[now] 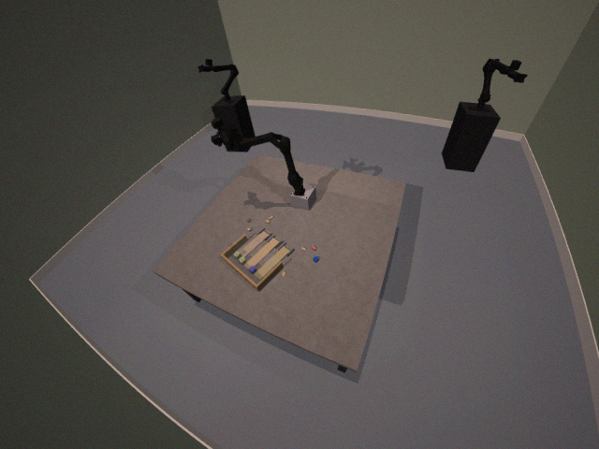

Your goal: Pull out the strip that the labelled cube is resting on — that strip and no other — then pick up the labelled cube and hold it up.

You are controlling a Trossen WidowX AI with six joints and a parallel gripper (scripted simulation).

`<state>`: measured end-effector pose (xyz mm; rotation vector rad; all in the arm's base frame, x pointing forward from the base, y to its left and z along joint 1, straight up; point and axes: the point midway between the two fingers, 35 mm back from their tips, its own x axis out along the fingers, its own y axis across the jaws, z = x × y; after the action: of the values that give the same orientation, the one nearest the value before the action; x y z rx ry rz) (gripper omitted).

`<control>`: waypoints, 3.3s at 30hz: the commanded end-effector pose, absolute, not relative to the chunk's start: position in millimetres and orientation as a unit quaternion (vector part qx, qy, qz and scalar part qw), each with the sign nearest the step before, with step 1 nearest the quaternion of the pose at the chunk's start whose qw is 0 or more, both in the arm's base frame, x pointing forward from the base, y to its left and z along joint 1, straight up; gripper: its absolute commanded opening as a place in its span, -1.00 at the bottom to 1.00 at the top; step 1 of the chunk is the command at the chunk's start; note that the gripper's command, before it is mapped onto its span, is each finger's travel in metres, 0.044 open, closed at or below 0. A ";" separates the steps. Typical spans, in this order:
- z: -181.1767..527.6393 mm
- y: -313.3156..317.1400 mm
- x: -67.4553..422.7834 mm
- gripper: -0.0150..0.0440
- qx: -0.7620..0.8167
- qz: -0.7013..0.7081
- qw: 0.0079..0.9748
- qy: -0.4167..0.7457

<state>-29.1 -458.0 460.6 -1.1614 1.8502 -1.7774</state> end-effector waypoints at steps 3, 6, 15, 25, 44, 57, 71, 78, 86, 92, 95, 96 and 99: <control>453.2 -457.1 -6.5 0.86 -0.425 -0.624 0.200 0.624; 436.9 -451.0 38.2 0.86 -0.452 -0.622 0.279 0.575; 372.1 -403.6 165.6 0.86 -0.466 -0.567 0.535 0.419; 280.4 -297.3 271.8 0.86 -0.343 -0.419 0.792 0.284; 127.5 -76.8 298.0 0.86 0.037 -0.120 0.949 0.289; 126.9 -77.6 298.6 0.78 0.037 -0.121 0.948 0.292; 62.4 -139.9 329.8 -0.47 0.111 -0.160 0.801 0.566; 21.9 -162.5 330.3 -0.49 0.157 -0.163 0.703 0.674; 17.0 -162.9 330.9 -0.49 0.158 -0.163 0.700 0.677; 7.1 -163.4 331.9 -0.49 0.158 -0.163 0.700 0.677; 2.1 -163.5 332.2 -0.49 0.158 -0.163 0.700 0.677; 0.4 -163.5 332.3 -0.49 0.158 -0.163 0.700 0.677; -4.5 -163.6 332.5 -0.49 0.158 -0.163 0.700 0.677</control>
<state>332.7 -164.2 1.9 0.3440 1.5056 -0.3629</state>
